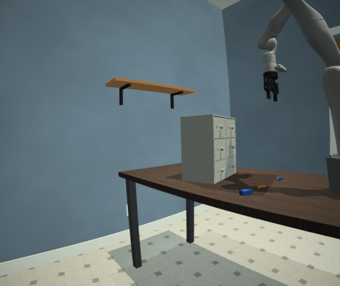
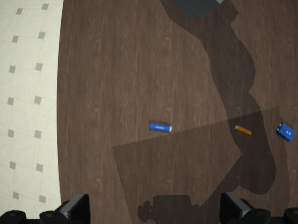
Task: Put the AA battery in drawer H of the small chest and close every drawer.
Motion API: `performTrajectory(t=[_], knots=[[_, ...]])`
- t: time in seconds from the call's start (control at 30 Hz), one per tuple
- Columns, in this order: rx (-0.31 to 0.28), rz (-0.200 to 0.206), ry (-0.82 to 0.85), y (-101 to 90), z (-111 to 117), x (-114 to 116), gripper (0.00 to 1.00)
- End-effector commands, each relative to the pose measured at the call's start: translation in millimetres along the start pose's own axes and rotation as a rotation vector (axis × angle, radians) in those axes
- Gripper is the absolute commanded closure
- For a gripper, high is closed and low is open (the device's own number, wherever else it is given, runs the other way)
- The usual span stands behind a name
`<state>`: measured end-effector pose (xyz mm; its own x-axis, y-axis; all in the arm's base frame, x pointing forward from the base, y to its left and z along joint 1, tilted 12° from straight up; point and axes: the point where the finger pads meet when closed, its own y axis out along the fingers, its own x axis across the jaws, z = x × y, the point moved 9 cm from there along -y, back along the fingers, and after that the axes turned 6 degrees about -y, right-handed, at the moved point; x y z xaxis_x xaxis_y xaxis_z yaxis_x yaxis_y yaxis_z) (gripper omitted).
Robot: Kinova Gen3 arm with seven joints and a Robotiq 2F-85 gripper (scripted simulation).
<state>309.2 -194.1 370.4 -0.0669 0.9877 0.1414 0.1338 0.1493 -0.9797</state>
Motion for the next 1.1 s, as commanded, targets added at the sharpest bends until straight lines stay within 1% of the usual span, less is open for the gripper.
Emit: performTrajectory(t=[0.0,0.7,1.07], knots=[[-0.001,0.001,0.0,-0.5,-0.1,-0.1,0.0],[-0.001,0.001,0.042,2.0,-0.6,0.4,0.0],[-0.001,0.001,0.129,7.1,-1.5,1.4,0.0]])
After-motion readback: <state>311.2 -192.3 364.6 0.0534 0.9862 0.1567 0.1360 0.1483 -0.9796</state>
